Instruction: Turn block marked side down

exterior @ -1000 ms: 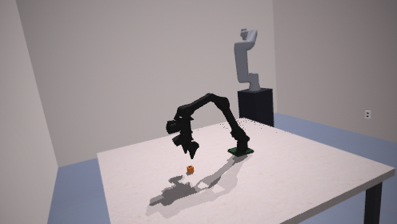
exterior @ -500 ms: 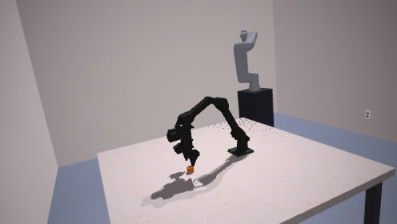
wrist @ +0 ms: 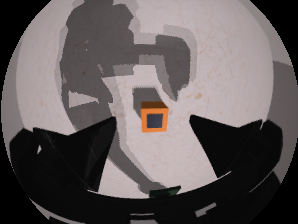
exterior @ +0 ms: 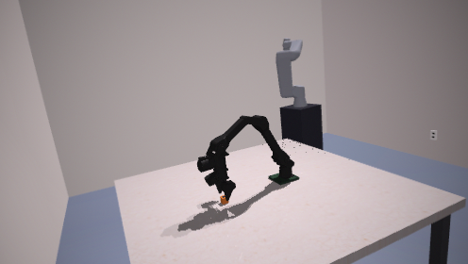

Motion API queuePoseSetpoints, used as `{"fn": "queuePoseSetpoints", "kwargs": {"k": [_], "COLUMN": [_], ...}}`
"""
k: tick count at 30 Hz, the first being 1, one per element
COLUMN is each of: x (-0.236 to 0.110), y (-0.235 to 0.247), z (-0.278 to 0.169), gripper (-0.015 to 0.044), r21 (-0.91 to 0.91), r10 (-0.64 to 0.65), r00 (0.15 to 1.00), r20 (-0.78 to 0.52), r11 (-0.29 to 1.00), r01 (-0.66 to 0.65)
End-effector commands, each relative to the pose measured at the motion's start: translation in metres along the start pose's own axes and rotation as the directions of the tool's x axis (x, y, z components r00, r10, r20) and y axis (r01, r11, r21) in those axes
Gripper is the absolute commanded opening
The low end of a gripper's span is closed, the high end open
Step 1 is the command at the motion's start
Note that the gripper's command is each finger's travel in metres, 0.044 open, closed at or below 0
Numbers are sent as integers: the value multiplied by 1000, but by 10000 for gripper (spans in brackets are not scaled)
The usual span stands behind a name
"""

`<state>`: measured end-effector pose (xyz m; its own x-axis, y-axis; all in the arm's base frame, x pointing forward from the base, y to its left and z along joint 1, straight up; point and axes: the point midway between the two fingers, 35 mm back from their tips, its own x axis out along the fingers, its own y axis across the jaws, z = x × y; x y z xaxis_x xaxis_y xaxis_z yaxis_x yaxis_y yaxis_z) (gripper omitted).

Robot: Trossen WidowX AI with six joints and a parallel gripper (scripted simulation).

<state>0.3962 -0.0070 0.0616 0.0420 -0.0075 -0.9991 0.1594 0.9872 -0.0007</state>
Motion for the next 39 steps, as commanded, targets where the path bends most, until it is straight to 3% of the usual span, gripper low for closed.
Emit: {"fn": "queuePoseSetpoints", "kwargs": {"k": [1, 6, 18, 34, 39], "x": [10, 15, 15, 14, -11], "y": [1, 1, 1, 1, 1], "z": [-1, -2, -2, -1, -1], "gripper": [440, 440, 125, 0, 0], "r21": [-3, -3, -3, -3, -3], "r10": [4, 4, 4, 4, 4], "r00": [1000, 1000, 1000, 1000, 1000], "r20": [-9, -9, -9, -9, -9], "r11": [1000, 1000, 1000, 1000, 1000], "r01": [-4, -4, -4, -4, -4]}}
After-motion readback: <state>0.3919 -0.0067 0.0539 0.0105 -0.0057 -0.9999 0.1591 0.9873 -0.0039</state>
